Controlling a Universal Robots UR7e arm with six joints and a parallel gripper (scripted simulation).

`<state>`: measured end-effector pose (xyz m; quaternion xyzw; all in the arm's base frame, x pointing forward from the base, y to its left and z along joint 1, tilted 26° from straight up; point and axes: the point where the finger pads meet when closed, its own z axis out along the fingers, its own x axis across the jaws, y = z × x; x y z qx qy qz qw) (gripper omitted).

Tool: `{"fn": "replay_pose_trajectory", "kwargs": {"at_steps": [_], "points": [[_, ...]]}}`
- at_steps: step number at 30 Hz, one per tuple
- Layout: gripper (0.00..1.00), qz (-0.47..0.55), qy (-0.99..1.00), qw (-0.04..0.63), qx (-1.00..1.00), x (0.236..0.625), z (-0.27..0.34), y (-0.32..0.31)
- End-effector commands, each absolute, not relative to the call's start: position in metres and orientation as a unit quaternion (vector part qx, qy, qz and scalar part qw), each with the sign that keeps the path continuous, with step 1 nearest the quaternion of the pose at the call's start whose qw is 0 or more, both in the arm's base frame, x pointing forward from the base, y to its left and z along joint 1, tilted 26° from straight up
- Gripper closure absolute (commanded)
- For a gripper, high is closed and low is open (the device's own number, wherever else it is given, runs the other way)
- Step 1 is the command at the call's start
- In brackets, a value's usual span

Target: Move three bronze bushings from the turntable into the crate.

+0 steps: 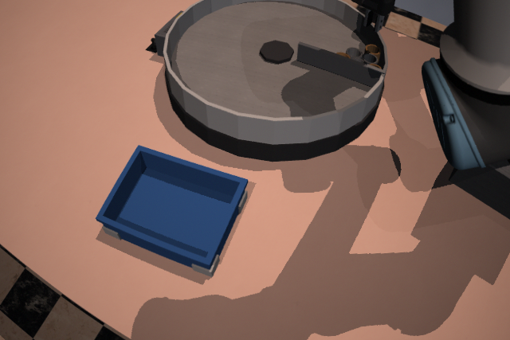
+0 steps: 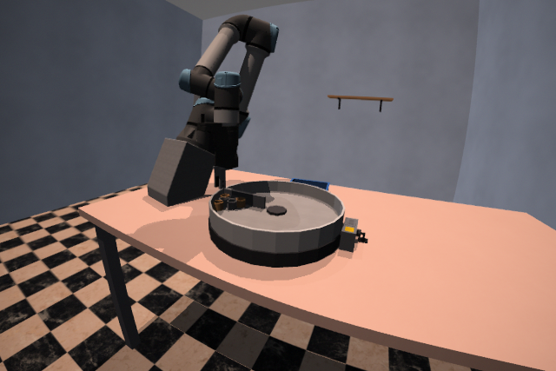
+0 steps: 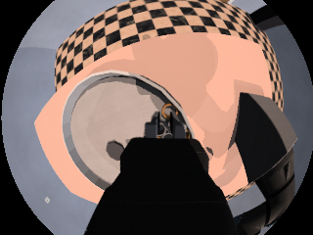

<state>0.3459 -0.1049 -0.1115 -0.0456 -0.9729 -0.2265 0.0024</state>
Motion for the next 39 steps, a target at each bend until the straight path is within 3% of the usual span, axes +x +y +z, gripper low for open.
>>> {"fn": "replay_pose_trajectory", "kwargs": {"at_steps": [1, 39], "points": [[0.58, -0.226, -0.973, 0.002, -0.046, 0.3462, -0.1113, -0.1054], [0.60, -0.226, -0.973, 0.002, -0.046, 0.3462, -0.1113, -0.1054]]}}
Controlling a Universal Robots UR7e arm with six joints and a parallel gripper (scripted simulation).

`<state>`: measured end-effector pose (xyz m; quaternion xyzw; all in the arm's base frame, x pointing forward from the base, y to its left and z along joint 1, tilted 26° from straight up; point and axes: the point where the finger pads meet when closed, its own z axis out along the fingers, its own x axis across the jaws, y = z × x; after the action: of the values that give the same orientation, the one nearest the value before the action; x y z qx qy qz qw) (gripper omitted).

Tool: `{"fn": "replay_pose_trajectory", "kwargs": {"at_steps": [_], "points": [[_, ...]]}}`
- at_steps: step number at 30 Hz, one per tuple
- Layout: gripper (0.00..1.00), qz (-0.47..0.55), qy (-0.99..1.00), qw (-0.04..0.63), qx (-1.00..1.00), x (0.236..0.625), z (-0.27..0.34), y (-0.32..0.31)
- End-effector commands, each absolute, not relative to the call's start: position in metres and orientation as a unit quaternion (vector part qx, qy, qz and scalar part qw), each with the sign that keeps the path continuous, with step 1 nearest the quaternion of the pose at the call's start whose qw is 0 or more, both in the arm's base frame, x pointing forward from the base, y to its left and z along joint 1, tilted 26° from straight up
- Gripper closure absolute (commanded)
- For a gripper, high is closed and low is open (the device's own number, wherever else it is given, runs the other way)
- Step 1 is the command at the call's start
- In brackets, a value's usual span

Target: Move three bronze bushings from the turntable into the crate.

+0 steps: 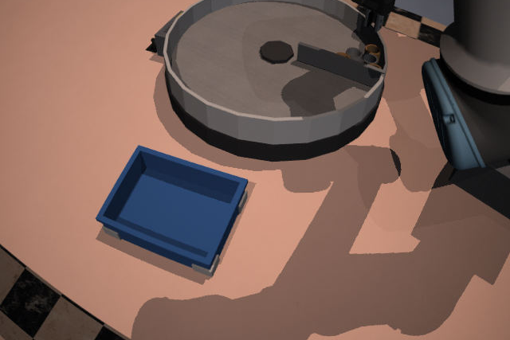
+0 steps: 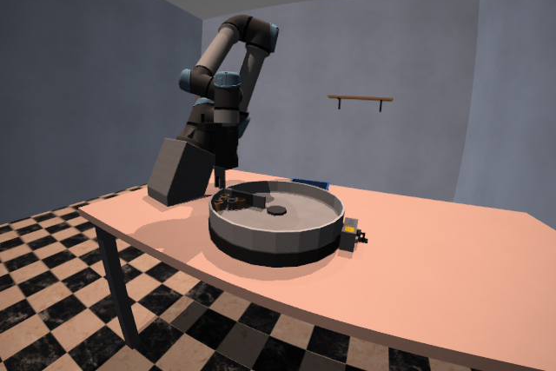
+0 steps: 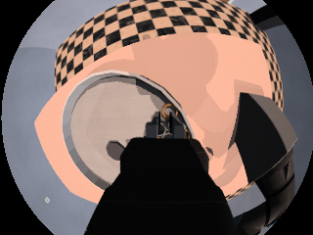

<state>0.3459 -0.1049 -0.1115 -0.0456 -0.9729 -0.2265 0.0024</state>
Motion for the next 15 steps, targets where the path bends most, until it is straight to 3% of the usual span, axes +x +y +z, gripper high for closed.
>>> {"fn": "replay_pose_trajectory", "kwargs": {"at_steps": [1, 15], "points": [[0.60, -0.226, -0.973, 0.002, -0.046, 0.3462, -0.1113, -0.1054], [0.60, -0.226, -0.973, 0.002, -0.046, 0.3464, -0.1167, -0.1028]]}}
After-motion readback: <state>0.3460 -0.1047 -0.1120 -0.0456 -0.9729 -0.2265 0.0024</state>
